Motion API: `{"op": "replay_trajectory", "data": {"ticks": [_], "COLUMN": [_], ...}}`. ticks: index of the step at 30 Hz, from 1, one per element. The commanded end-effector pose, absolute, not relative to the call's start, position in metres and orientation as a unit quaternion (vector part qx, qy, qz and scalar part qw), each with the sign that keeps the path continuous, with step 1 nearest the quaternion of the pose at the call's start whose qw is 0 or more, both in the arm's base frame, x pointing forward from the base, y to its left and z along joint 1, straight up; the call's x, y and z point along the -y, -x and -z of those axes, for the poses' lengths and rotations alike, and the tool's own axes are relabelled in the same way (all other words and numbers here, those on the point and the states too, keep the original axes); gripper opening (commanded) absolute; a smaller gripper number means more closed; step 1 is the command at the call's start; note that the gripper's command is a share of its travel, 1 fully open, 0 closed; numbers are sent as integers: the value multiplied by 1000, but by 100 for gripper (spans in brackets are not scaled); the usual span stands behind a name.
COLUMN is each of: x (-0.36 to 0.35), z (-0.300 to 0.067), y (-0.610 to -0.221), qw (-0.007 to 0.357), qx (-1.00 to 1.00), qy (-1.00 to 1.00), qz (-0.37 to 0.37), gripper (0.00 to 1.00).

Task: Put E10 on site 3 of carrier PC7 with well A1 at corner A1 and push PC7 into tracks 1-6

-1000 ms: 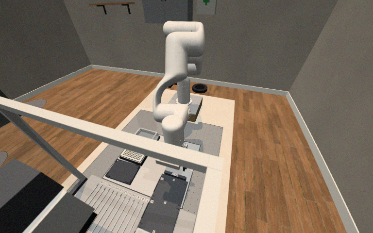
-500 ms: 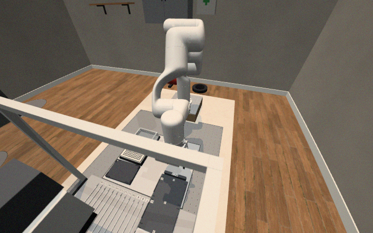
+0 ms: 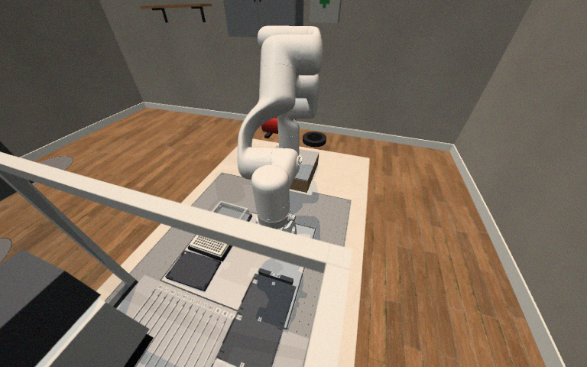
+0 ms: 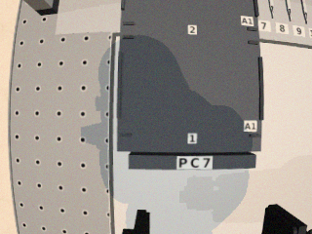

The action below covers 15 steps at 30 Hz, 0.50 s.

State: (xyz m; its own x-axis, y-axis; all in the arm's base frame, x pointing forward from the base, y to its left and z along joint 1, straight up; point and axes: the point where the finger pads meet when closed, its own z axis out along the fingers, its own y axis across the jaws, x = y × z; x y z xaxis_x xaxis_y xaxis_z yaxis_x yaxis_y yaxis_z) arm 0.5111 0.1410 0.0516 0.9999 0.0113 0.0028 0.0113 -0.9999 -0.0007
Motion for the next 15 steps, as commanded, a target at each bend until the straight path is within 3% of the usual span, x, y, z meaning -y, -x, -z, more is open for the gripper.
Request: {"op": "replay_trajectory", "data": {"ticks": [1, 15], "x": [-141, -141], "z": [-59, -80], "y": [-513, -512], "qw": [1, 1], "qx": [6, 6], "qy": [1000, 1000], "qz": [4, 4], "gripper": [81, 81]}}
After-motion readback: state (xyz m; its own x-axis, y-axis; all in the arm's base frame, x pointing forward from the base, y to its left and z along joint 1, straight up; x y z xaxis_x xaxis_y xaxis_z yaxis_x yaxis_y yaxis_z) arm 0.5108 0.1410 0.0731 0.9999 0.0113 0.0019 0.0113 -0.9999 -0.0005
